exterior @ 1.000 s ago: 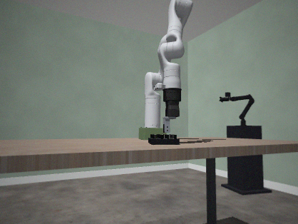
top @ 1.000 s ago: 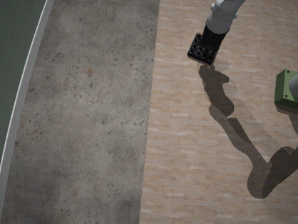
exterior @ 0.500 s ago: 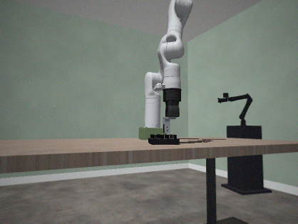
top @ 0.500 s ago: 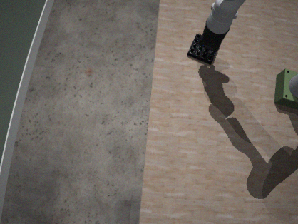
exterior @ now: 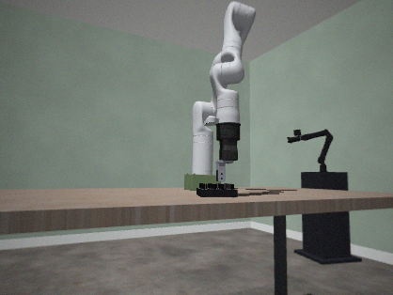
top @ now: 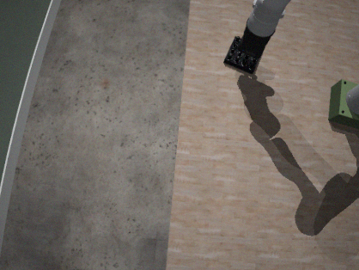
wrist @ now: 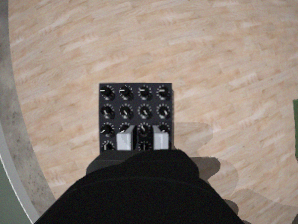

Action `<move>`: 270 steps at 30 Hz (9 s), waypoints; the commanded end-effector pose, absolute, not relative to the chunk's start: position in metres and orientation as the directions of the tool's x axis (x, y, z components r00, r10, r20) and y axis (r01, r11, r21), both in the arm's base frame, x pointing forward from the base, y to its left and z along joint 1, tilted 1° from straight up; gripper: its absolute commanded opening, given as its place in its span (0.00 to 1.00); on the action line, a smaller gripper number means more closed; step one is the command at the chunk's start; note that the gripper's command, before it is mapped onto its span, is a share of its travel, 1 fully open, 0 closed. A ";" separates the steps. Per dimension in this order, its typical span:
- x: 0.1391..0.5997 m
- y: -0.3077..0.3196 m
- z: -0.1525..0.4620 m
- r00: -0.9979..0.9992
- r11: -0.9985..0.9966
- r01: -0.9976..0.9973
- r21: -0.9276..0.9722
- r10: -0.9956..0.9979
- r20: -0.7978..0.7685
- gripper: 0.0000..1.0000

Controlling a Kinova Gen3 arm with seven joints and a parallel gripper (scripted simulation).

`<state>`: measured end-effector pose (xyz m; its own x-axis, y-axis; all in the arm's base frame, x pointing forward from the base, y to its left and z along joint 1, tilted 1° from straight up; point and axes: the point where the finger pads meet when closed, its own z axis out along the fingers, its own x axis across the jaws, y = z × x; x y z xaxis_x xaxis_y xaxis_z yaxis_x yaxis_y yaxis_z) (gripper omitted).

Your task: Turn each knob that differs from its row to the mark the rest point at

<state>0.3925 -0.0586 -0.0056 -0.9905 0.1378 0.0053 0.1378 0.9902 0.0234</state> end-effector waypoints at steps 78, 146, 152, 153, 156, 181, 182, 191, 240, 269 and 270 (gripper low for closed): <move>0.391 -0.063 -0.016 -0.990 0.990 0.138 0.022 0.138 0.002 0.46; 0.391 -0.063 -0.021 -0.990 0.990 0.138 0.022 0.138 0.002 0.30; 0.391 -0.063 -0.021 -0.990 0.990 0.138 0.022 0.138 0.002 0.30; 0.391 -0.063 -0.021 -0.990 0.990 0.138 0.022 0.138 0.002 0.30; 0.391 -0.063 -0.021 -0.990 0.990 0.138 0.022 0.138 0.002 0.30; 0.390 -0.063 -0.021 -0.996 0.996 0.092 0.022 0.092 0.002 0.30; 0.390 -0.063 -0.021 -0.996 0.996 0.092 0.022 0.092 0.002 0.30; 0.389 -0.063 -0.021 -1.000 1.000 0.017 0.023 0.017 0.002 0.30; 0.387 -0.063 -0.022 -0.705 0.704 -0.710 0.020 -0.710 -0.012 0.30; 0.389 -0.063 -0.021 -0.302 0.301 -0.953 0.011 -0.953 -0.020 0.30; 0.388 -0.063 -0.021 -0.289 0.289 -0.957 0.010 -0.957 -0.020 0.30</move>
<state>0.3912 -0.0613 -0.0201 -0.3195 -0.9474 -0.0183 -0.9476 0.3194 0.0099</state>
